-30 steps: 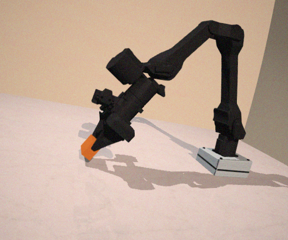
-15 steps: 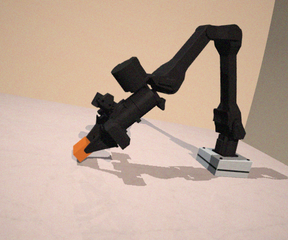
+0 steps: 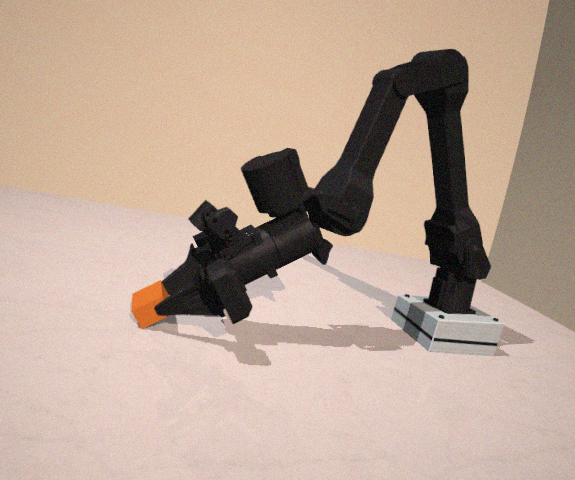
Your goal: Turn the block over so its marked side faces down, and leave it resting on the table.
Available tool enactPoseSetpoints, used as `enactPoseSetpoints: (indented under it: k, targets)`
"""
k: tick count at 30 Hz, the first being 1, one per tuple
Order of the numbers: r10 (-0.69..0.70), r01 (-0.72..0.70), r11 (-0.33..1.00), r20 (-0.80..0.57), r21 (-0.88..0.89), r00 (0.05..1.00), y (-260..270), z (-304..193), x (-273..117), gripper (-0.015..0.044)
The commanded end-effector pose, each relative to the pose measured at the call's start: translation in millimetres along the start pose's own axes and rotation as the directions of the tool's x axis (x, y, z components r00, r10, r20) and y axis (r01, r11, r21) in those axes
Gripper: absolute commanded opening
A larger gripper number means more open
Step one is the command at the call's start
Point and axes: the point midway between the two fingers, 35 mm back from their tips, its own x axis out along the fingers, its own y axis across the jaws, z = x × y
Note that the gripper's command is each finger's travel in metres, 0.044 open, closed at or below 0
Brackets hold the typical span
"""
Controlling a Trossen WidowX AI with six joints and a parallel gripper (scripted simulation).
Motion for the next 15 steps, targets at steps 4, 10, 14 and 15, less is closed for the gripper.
enactPoseSetpoints:
  k: [4,10,14,15]
  targets:
    - [-0.007,0.007,1.000,0.081,-0.010,0.997,-2,-16,-1,0.0000]
    - [-0.009,0.010,1.000,0.167,-0.007,0.986,-4,-20,-8,0.0000]
    - [-0.011,0.012,1.000,0.221,-0.005,0.975,-6,-22,-14,0.0000]
    - [-0.011,0.013,1.000,0.228,-0.005,0.974,-6,-22,-15,0.0000]
